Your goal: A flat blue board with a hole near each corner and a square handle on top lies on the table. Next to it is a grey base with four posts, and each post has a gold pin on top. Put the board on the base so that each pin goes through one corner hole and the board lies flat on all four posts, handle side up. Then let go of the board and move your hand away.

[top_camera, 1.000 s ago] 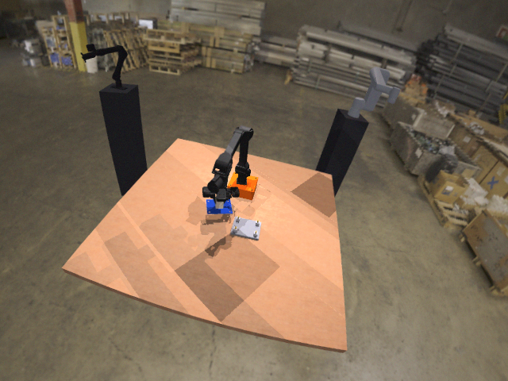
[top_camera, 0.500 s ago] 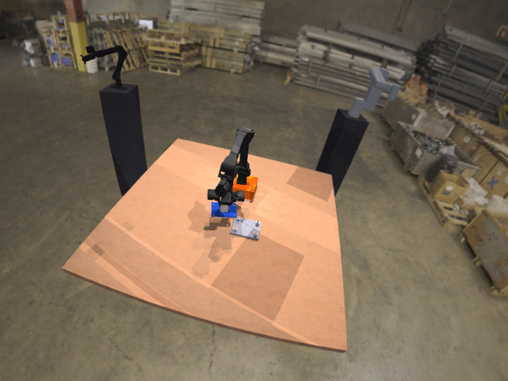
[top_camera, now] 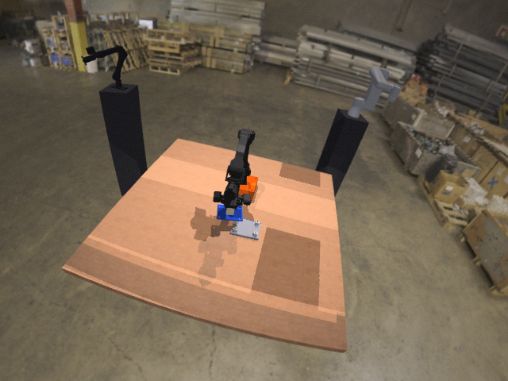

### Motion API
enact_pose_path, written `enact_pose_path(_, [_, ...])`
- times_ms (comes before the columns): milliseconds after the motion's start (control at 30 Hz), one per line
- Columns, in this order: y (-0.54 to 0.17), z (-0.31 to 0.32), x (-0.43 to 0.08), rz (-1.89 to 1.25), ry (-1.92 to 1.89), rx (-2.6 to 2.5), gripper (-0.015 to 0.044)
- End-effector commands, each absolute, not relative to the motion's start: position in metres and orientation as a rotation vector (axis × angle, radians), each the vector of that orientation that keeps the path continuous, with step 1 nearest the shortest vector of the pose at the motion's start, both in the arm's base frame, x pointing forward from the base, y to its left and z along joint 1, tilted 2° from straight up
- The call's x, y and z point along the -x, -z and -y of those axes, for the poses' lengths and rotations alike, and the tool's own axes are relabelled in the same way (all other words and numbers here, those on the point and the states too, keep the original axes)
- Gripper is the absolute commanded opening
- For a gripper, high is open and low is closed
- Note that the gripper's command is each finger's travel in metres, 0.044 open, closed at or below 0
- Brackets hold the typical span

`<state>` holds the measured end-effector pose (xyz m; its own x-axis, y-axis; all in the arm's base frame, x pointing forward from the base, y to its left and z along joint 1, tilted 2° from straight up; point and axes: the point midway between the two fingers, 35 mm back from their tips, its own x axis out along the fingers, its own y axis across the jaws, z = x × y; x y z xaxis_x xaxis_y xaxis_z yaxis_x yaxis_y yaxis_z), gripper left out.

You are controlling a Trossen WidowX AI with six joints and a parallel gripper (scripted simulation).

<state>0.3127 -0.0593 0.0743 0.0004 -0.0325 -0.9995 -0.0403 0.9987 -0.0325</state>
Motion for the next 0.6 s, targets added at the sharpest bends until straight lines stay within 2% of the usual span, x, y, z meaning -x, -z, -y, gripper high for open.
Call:
enact_pose_path(0, [-0.075, 0.049, -0.318, -1.568, 0.007, 0.034, 0.0])
enact_pose_path(567, [-0.075, 0.007, -0.331, -1.568, 0.066, -0.042, 0.0])
